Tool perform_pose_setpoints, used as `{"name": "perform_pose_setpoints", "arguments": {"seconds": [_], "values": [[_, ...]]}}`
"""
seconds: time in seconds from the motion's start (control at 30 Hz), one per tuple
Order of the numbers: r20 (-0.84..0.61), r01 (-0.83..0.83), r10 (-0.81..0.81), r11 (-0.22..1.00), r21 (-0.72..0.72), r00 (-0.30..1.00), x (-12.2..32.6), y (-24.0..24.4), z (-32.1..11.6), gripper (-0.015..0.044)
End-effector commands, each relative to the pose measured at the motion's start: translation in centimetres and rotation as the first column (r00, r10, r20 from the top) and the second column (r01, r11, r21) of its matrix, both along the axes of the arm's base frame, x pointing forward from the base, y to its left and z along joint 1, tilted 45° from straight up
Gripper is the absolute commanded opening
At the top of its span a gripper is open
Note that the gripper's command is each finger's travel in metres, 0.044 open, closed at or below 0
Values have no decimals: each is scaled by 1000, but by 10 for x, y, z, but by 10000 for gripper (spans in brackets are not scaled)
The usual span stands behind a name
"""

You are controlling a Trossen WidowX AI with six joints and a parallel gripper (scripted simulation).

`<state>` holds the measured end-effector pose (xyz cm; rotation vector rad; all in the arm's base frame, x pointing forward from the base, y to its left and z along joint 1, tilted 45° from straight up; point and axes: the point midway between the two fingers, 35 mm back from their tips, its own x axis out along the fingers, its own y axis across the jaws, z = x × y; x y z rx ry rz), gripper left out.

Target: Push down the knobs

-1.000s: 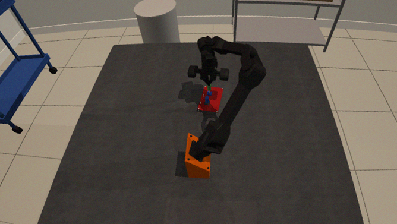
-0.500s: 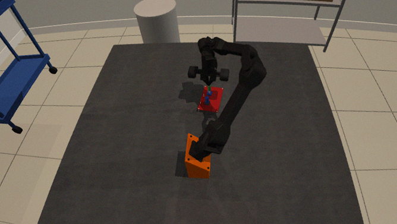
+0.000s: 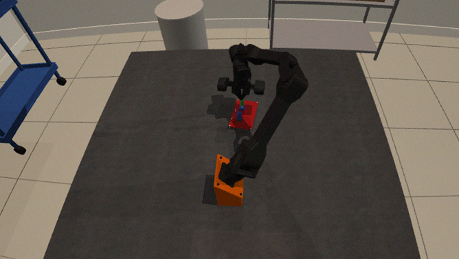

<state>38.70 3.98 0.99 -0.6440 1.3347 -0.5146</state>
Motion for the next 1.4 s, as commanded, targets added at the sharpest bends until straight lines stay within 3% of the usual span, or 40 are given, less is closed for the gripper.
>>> {"name": "perform_pose_setpoints", "arguments": {"seconds": [0.0,1.37], "values": [[3,42,-42,999,-3,999,6,-18,-14,0],[3,42,-42,999,-3,999,7,-22,-17,0]]}}
